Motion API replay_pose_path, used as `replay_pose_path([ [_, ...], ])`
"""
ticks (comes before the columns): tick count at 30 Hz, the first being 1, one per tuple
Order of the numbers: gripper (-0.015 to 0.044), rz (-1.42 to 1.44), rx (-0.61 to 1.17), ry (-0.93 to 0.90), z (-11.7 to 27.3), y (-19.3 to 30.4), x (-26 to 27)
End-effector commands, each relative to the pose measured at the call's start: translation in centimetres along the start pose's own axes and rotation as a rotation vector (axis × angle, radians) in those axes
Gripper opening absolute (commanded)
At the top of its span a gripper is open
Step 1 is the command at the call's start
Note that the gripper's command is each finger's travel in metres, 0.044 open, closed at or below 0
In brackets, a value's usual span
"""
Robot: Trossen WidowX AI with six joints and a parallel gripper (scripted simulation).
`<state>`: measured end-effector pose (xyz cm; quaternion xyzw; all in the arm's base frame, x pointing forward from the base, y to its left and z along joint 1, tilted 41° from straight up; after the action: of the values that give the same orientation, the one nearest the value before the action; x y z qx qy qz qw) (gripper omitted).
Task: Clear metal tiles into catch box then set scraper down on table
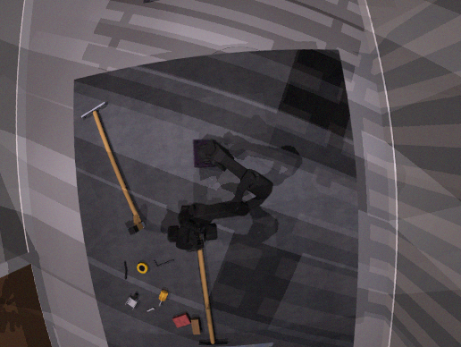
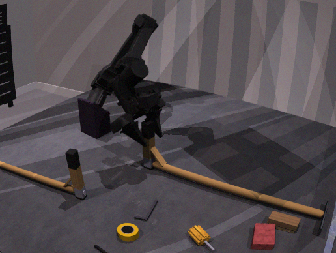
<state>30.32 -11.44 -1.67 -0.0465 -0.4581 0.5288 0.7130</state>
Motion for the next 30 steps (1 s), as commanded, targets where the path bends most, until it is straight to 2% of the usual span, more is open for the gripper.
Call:
replay_pose_path([
  [1,0.0230,0.004,-0.001,-0.001,0.04,-0.06,0.03],
  [6,0.0099,0.004,-0.001,-0.001,0.04,-0.06,0.03],
  [13,0.0052,0.004,-0.001,-0.001,0.04,-0.06,0.03],
  [15,0.0000,0.004,-0.001,-0.001,0.05,-0.06,0.02],
  [30,0.0000,0.001,0.003,0.002,0.18,-0.33,0.99],
])
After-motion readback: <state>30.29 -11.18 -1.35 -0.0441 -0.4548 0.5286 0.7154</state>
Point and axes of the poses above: the point midway between the two fingers, 35 mm back from their tips, its own z axis back along the fingers, its own x axis across the jaws, y = z × x, the point moved 2 cm from there along z, back along the fingers, and after that the axes turned 4 degrees about z, right-handed, at the moved point
